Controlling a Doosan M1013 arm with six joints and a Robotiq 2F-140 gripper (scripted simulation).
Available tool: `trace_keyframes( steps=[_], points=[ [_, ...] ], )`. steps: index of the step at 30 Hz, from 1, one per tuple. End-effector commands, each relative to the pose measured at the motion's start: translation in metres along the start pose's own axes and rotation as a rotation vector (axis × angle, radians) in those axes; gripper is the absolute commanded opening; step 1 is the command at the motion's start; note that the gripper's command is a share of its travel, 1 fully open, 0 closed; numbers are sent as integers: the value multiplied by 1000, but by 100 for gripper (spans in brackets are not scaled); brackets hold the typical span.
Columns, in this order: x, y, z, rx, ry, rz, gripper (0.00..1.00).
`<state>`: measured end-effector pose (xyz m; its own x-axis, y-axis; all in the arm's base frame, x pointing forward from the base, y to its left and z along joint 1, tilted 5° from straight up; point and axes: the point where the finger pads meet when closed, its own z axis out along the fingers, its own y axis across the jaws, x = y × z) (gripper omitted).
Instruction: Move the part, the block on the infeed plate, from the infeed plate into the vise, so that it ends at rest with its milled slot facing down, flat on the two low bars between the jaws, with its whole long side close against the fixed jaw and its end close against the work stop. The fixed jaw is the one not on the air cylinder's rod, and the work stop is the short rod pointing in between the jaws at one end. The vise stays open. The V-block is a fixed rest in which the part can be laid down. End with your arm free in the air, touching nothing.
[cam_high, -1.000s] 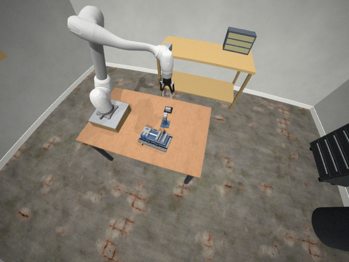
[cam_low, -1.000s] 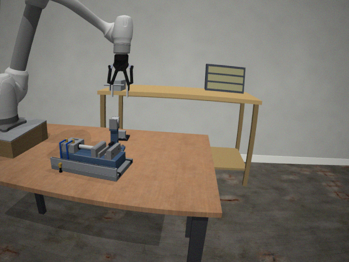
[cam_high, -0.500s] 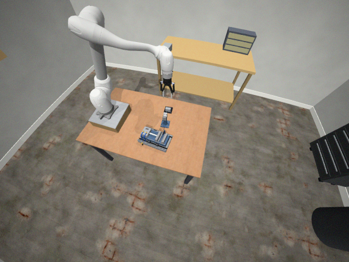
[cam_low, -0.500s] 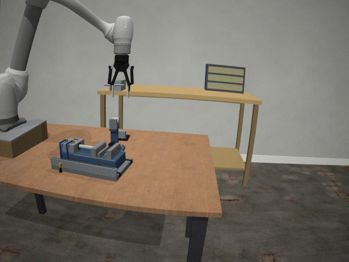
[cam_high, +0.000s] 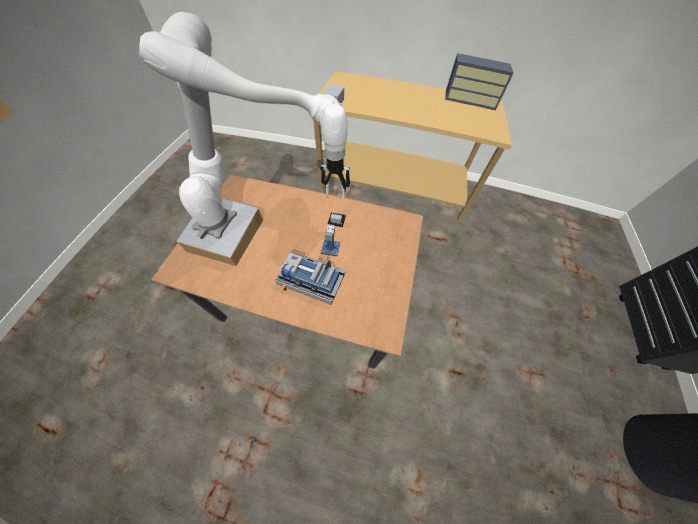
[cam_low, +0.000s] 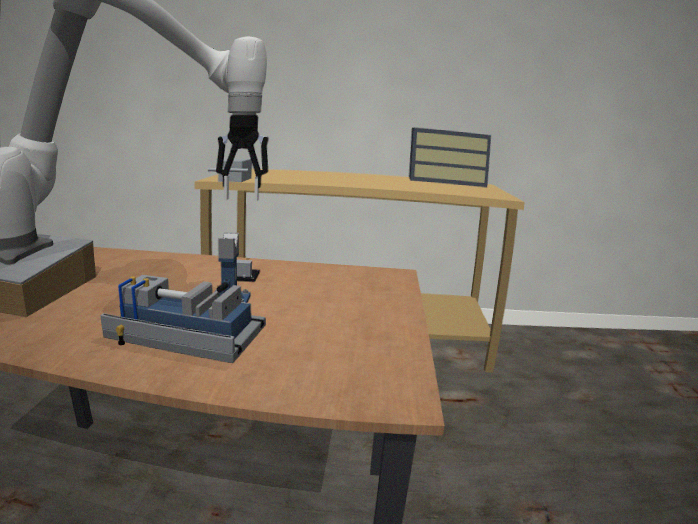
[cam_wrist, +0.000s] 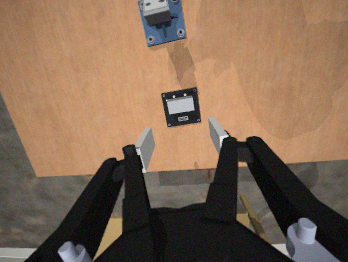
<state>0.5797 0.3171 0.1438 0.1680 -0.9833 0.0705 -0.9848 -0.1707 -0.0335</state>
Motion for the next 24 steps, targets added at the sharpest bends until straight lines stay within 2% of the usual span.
trace_keyframes(
  steps=[1, 24],
  points=[
    [1, 1, 6, 0, 2, 6, 51],
    [1, 1, 52, 0, 2, 6, 51]
  ],
)
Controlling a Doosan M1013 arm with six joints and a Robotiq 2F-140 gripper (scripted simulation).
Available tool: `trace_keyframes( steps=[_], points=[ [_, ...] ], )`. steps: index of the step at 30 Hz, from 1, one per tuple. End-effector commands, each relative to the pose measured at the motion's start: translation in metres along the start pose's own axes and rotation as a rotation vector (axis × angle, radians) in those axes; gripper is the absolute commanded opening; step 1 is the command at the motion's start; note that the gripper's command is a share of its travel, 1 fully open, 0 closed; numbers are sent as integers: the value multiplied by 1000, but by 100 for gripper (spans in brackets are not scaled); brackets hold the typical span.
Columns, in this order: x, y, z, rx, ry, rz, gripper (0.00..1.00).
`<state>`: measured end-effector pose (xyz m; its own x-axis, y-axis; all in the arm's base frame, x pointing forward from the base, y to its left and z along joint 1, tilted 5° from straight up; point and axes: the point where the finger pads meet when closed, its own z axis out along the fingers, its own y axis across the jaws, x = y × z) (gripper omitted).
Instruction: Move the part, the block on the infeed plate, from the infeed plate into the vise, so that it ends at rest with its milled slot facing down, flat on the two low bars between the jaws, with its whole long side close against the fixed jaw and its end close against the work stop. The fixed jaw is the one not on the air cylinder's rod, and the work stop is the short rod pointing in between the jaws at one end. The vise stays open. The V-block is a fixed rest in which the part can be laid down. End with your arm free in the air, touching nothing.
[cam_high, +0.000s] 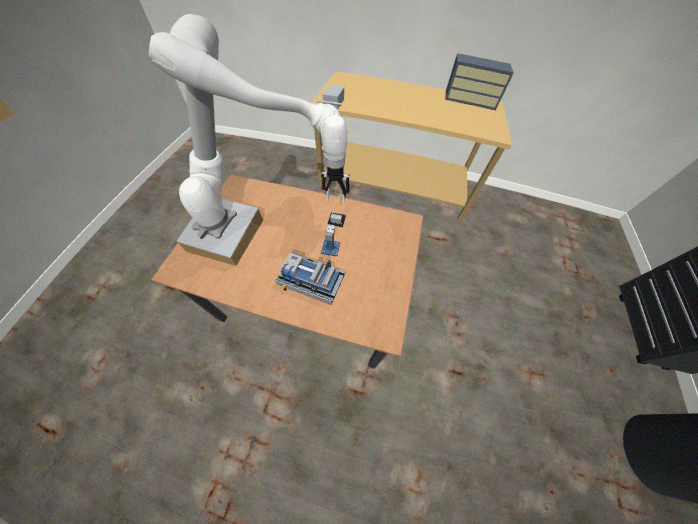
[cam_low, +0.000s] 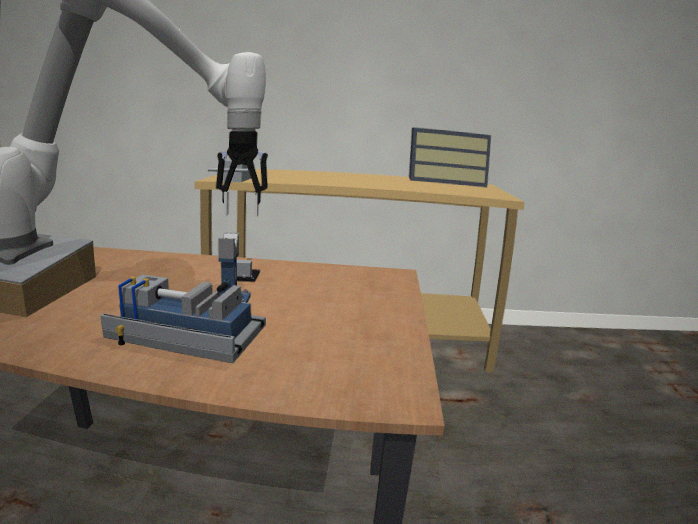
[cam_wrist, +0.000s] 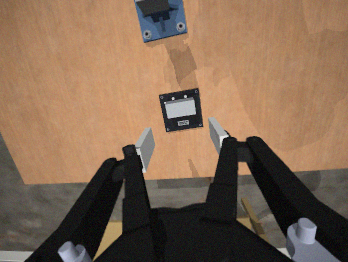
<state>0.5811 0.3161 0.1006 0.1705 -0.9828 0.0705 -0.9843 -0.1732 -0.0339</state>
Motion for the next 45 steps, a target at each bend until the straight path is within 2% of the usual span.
trace_keyframes(
  steps=[1, 26, 45],
  points=[
    [2, 1, 12, -1, 2, 8, 51],
    [3, 1, 71, -1, 2, 8, 51],
    [3, 1, 104, -1, 2, 8, 51]
  ],
)
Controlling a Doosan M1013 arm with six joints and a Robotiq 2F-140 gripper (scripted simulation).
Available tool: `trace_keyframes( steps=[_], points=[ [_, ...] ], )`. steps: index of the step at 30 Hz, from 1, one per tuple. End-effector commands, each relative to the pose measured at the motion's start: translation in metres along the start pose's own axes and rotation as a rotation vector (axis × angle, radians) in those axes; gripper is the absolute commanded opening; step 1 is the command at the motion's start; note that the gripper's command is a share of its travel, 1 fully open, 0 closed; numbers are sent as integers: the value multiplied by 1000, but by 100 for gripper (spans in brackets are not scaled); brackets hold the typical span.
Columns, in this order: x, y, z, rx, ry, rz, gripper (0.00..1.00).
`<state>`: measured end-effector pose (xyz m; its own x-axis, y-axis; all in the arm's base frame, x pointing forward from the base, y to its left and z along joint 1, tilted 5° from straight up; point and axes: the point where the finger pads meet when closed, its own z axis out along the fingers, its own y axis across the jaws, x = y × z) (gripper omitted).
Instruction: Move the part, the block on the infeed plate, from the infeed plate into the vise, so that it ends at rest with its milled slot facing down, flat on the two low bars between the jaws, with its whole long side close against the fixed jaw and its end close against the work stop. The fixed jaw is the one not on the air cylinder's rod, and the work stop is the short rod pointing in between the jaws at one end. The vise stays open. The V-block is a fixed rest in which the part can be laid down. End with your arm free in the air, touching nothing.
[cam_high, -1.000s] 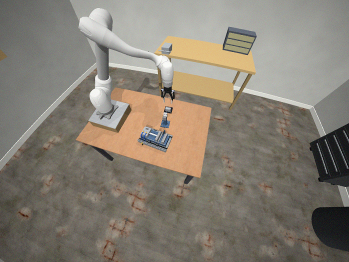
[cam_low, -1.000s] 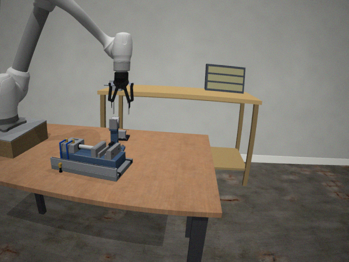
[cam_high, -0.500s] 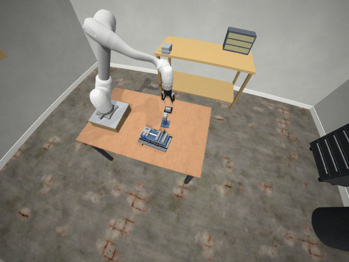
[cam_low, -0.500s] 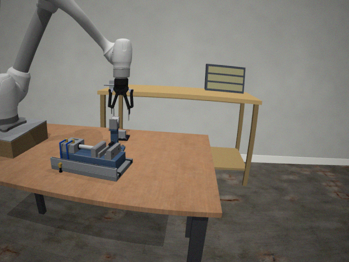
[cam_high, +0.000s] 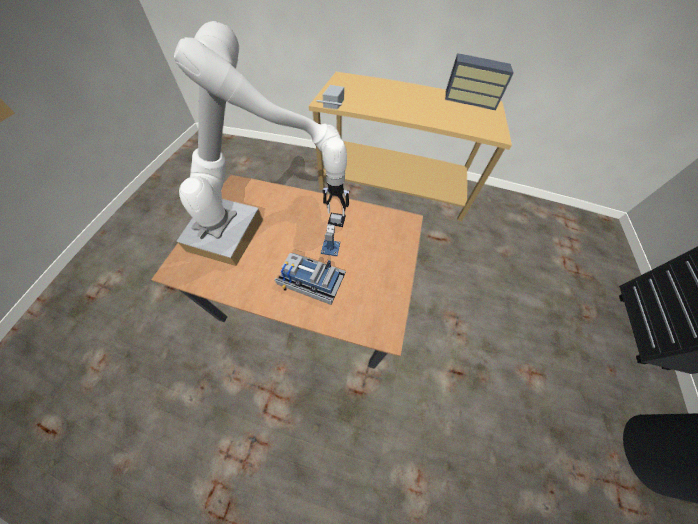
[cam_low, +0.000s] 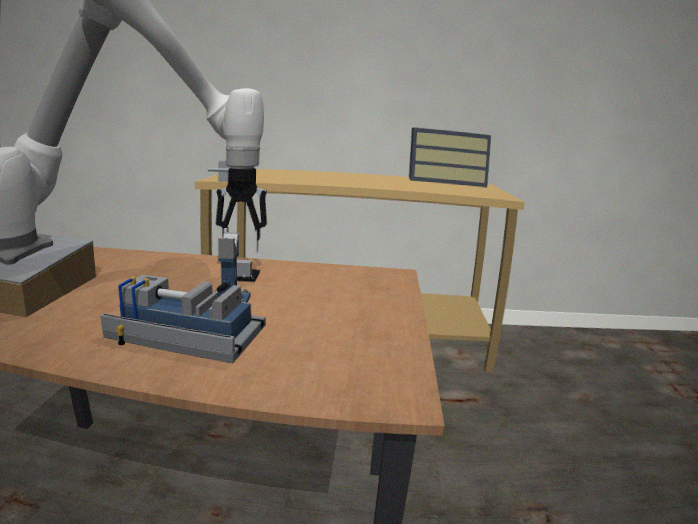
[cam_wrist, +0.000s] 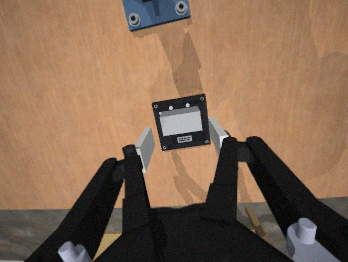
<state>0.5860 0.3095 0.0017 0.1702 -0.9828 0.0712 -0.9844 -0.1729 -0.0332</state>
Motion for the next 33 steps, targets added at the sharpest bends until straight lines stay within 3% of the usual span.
trace_keyframes(
  steps=[1, 15, 33],
  points=[
    [2, 1, 7, 0, 1, 8, 51],
    [2, 1, 29, 0, 1, 8, 51],
    [2, 1, 43, 0, 1, 8, 51]
  ],
)
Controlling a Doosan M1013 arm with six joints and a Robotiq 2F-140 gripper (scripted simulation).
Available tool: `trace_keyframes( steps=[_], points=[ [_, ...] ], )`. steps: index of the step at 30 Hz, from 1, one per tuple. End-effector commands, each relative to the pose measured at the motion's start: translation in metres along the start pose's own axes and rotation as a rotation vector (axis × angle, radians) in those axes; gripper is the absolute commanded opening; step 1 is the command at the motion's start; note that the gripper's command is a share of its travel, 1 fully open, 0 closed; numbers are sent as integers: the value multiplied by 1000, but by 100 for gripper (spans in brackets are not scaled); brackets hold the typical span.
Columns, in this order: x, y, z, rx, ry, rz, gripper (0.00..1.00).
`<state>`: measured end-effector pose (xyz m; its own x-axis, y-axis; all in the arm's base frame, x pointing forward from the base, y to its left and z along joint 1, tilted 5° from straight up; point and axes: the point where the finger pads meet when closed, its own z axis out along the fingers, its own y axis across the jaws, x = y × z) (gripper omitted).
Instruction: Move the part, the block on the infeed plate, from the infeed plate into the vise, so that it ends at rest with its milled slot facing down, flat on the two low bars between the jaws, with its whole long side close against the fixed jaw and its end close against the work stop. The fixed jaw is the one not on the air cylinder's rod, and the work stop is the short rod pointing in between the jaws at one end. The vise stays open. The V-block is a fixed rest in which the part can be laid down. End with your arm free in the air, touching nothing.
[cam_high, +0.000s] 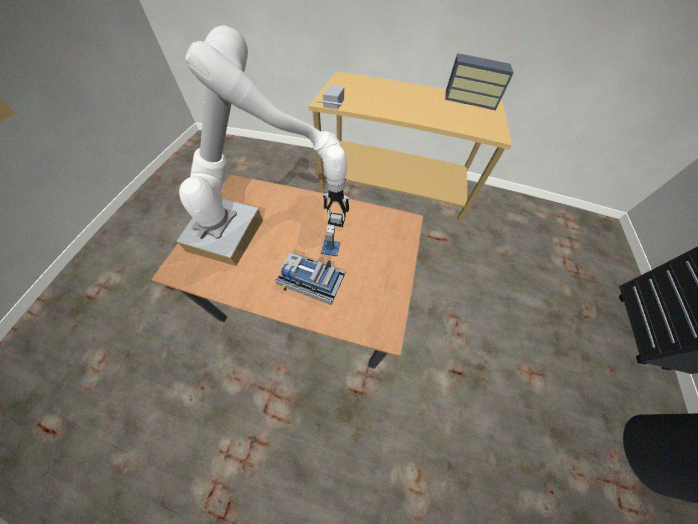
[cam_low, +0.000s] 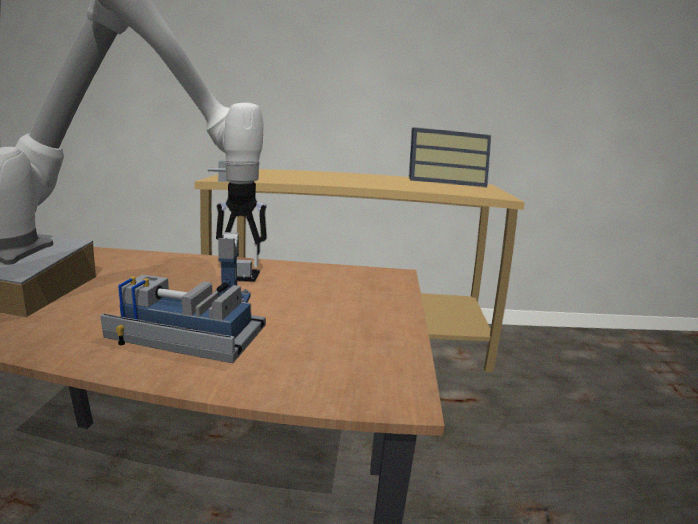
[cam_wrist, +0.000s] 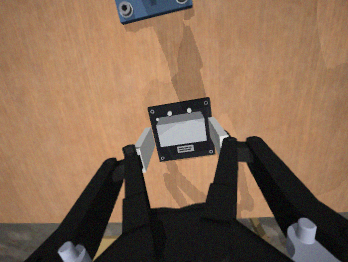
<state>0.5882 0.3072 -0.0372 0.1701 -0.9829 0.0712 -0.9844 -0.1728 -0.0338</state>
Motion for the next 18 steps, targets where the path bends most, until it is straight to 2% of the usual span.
trace_keyframes(
  steps=[1, 18],
  points=[
    [2, 2, 4, -1, 1, 8, 51],
    [2, 2, 9, -1, 1, 8, 51]
  ],
)
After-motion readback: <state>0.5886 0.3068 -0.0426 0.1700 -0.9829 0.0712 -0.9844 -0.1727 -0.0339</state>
